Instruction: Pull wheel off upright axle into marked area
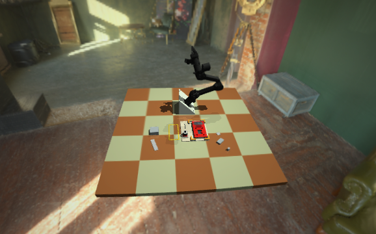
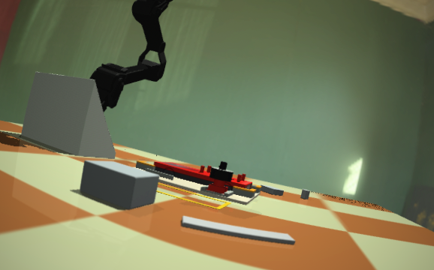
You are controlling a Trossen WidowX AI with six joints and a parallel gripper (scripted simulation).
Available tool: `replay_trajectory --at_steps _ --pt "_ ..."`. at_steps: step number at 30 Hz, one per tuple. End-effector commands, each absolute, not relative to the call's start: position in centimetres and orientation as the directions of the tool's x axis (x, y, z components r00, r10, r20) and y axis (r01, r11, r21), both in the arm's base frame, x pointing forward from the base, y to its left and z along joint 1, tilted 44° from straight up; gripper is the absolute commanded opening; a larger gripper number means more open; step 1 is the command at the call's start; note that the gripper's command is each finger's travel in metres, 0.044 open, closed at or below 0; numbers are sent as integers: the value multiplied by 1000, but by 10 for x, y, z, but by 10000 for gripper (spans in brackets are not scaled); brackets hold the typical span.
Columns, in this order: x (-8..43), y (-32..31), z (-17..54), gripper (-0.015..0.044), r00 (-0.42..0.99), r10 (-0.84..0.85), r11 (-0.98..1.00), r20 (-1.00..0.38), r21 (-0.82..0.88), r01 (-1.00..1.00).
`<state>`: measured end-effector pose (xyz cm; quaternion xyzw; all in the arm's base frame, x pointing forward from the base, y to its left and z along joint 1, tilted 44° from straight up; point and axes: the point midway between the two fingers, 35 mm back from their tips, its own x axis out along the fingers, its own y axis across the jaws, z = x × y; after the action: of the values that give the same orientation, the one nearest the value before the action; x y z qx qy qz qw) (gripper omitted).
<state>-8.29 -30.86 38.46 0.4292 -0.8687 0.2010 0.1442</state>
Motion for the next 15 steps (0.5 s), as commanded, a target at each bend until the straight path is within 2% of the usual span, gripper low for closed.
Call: replay_trajectory --at_steps 1,4,9,15 --pt "-82 -310 384 374 -587 -691 551 421 -217 -806" --pt "-69 -326 379 300 -538 -745 552 394 -90 -829" --pt "-29 -365 360 300 -394 -868 472 302 254 -844" --pt "23 -400 327 300 -215 -965 264 153 601 -754"
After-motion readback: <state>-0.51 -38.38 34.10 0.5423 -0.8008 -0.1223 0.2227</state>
